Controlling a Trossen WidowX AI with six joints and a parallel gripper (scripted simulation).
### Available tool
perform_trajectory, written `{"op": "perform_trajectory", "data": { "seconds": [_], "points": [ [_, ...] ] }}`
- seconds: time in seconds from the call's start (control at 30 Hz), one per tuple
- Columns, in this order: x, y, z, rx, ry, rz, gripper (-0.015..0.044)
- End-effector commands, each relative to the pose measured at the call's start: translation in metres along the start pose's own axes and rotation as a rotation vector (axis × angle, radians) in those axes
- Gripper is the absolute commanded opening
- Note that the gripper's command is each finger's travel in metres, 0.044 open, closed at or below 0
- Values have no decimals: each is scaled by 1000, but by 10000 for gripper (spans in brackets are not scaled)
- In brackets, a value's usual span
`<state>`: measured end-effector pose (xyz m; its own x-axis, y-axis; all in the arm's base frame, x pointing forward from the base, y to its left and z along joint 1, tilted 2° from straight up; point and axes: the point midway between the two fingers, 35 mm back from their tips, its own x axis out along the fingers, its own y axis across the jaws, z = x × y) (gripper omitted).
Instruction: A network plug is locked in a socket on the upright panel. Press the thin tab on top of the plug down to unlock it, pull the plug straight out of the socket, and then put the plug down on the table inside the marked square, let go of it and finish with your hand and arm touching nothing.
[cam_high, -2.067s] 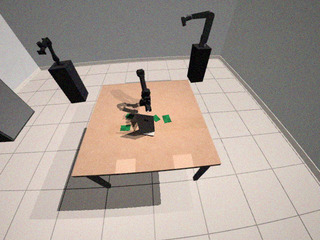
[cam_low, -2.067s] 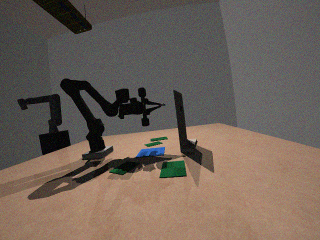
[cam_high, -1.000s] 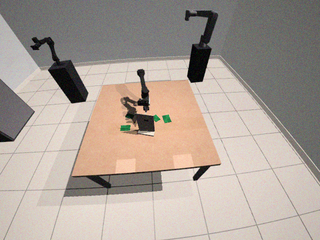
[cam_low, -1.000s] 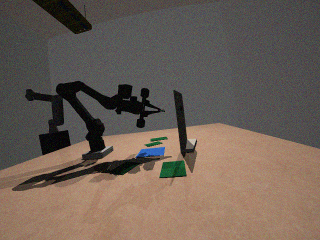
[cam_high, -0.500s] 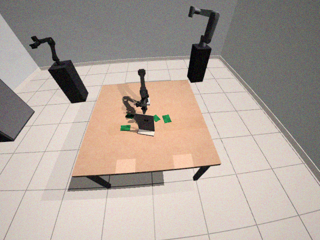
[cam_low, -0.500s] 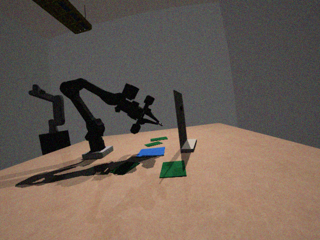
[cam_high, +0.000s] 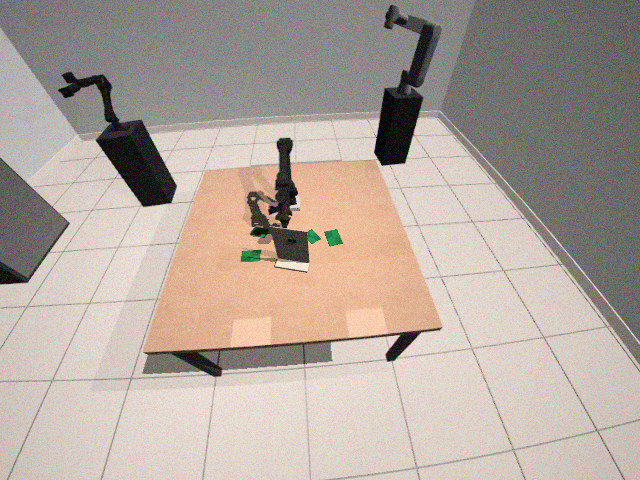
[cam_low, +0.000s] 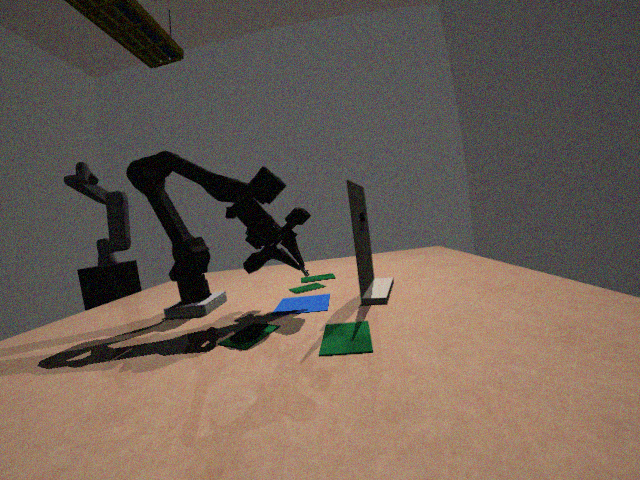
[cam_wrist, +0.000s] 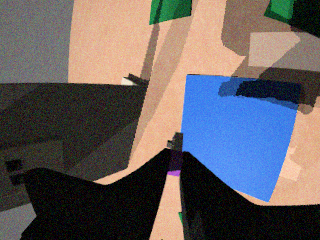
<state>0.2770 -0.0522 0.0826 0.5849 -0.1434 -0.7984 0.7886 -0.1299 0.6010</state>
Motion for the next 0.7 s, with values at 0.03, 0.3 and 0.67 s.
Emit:
{"op": "perform_trajectory", "data": {
  "seconds": [0.03, 0.3, 0.67],
  "points": [
    [-1, -3, 3, 18, 7, -46, 0],
    [8, -8, 2, 18, 7, -46, 0],
    [24, -19, 2, 18, 7, -46, 0]
  ]
}}
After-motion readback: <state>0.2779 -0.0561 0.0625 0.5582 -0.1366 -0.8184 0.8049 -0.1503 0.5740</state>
